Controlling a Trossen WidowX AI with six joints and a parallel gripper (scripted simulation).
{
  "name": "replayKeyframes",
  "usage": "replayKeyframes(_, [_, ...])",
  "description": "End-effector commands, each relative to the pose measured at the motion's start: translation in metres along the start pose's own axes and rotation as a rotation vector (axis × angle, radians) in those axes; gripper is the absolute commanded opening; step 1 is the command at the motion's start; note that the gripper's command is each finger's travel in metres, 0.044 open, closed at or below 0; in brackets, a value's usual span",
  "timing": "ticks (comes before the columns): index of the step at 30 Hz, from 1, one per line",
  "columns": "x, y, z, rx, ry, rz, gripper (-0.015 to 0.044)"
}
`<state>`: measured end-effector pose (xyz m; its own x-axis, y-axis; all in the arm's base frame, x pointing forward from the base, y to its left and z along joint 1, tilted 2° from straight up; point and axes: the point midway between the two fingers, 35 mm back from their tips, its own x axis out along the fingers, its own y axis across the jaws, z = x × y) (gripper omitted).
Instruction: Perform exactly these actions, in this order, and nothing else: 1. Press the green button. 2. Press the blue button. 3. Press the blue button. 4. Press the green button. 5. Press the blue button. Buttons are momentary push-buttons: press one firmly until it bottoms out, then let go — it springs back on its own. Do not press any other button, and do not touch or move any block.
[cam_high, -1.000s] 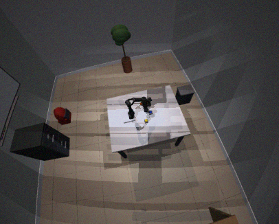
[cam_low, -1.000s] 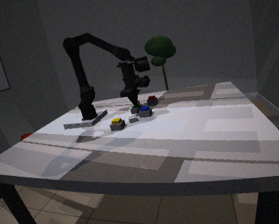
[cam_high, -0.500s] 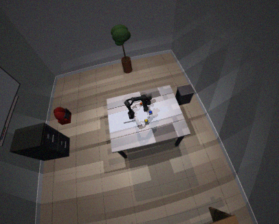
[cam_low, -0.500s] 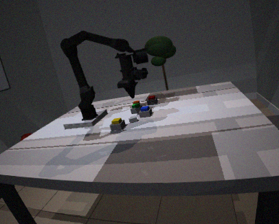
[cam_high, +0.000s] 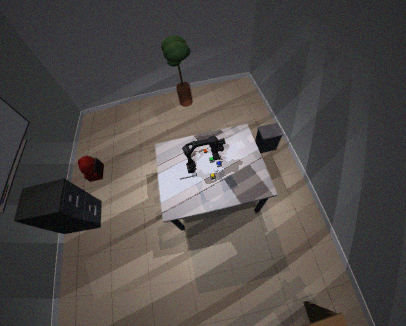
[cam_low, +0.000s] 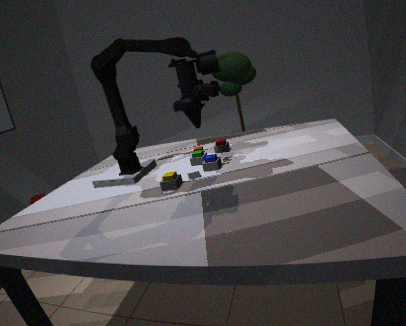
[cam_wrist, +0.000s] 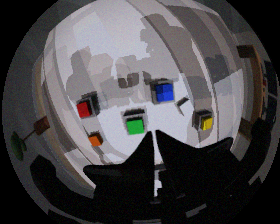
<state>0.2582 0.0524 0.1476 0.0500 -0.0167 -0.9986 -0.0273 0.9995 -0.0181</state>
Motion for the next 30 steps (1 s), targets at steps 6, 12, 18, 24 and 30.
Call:
replayKeyframes(6, [-0.002, -0.040, 0.030, 0.000, -0.005, -0.002, 0.0020])
replayKeyframes(12, [0.043, -0.040, 0.032, 0.000, -0.005, -0.002, 0.0020])
replayKeyframes(18, [0.060, -0.040, 0.030, 0.000, -0.005, -0.002, 0.0020])
replayKeyframes(24, [0.067, -0.040, 0.031, 0.000, -0.005, -0.002, 0.0020])
replayKeyframes(30, [0.077, -0.040, 0.031, 0.000, -0.005, -0.002, 0.0020])
